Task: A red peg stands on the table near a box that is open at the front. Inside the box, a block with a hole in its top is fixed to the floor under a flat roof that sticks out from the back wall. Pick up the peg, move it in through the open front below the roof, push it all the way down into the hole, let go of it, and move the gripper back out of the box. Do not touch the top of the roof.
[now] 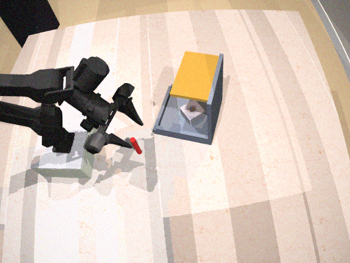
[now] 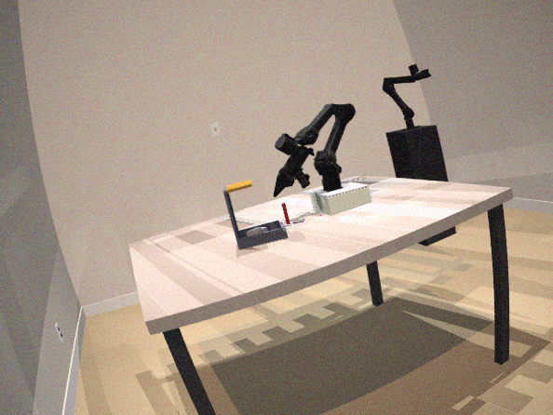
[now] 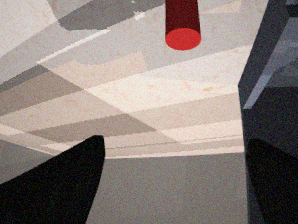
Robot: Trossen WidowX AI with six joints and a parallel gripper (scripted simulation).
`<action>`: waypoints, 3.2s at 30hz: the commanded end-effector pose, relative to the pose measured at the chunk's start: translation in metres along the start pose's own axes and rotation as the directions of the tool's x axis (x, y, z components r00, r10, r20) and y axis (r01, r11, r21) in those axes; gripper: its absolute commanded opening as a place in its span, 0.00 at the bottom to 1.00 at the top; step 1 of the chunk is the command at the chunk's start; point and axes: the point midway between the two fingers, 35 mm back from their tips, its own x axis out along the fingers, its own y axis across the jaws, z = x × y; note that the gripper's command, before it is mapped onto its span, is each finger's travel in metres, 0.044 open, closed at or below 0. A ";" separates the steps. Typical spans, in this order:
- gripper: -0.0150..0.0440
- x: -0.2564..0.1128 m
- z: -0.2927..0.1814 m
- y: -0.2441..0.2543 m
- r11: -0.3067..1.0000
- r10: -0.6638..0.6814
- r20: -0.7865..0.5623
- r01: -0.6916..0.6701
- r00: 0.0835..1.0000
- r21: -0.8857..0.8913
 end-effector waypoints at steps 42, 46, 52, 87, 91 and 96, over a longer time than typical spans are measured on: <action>0.63 0.038 0.032 -0.005 1.000 0.006 0.007 -0.006 1.000 0.002; 0.63 0.043 0.037 -0.004 1.000 0.006 0.007 -0.006 1.000 0.002; 0.63 0.048 0.045 -0.003 1.000 0.006 0.008 -0.006 1.000 0.002; 0.25 0.047 0.044 -0.004 1.000 0.002 0.007 -0.002 1.000 -0.001; 0.25 0.044 0.040 -0.004 1.000 0.002 0.007 -0.002 1.000 0.000; 0.25 0.041 0.035 -0.005 1.000 0.003 0.007 -0.003 1.000 0.000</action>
